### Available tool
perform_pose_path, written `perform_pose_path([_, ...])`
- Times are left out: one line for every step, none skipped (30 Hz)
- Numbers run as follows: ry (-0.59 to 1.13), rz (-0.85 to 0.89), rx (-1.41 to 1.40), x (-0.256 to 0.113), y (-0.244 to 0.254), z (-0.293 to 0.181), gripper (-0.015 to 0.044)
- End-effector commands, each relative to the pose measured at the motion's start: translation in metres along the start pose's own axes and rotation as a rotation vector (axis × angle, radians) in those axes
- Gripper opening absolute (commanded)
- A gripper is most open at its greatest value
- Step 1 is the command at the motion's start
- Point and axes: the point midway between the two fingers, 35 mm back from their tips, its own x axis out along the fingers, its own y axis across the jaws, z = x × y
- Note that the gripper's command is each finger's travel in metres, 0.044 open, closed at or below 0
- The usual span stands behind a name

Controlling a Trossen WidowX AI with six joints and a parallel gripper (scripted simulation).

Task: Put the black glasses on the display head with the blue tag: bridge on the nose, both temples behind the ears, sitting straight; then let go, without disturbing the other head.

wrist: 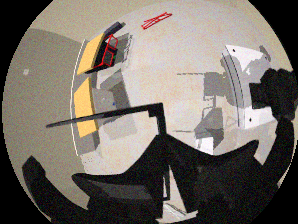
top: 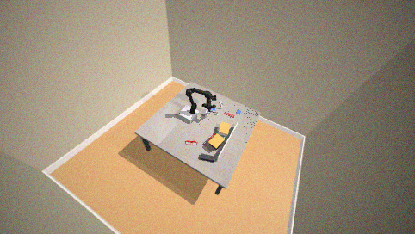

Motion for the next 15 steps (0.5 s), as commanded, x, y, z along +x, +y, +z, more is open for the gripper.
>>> perform_pose_path([0.007,-0.043,-0.030,0.007,0.007,0.005,0.0000])
perform_pose_path([0.009,-0.054,-0.037,0.009,0.008,0.007,0.0000])
perform_pose_path([0.010,-0.065,-0.044,0.011,0.009,0.009,0.0000])
perform_pose_path([0.012,-0.075,-0.051,0.013,0.011,0.011,0.0000])
perform_pose_path([0.014,-0.086,-0.058,0.015,0.012,0.013,0.0000])
perform_pose_path([0.017,-0.096,-0.065,0.018,0.013,0.015,0.0000])
perform_pose_path([0.019,-0.107,-0.071,0.020,0.014,0.017,0.0000])
perform_pose_path([0.023,-0.117,-0.078,0.022,0.016,0.019,0.0000])
perform_pose_path([0.026,-0.127,-0.084,0.024,0.017,0.021,0.0000])
perform_pose_path([0.030,-0.137,-0.091,0.026,0.018,0.023,0.0000])
perform_pose_path([0.034,-0.146,-0.097,0.028,0.019,0.025,0.0000])
perform_pose_path([0.038,-0.156,-0.103,0.031,0.020,0.027,0.0000])
perform_pose_path([0.043,-0.165,-0.109,0.033,0.021,0.030,0.0000])
perform_pose_path([0.048,-0.174,-0.115,0.035,0.022,0.032,0.0000])
perform_pose_path([0.053,-0.183,-0.121,0.037,0.023,0.035,0.0000])
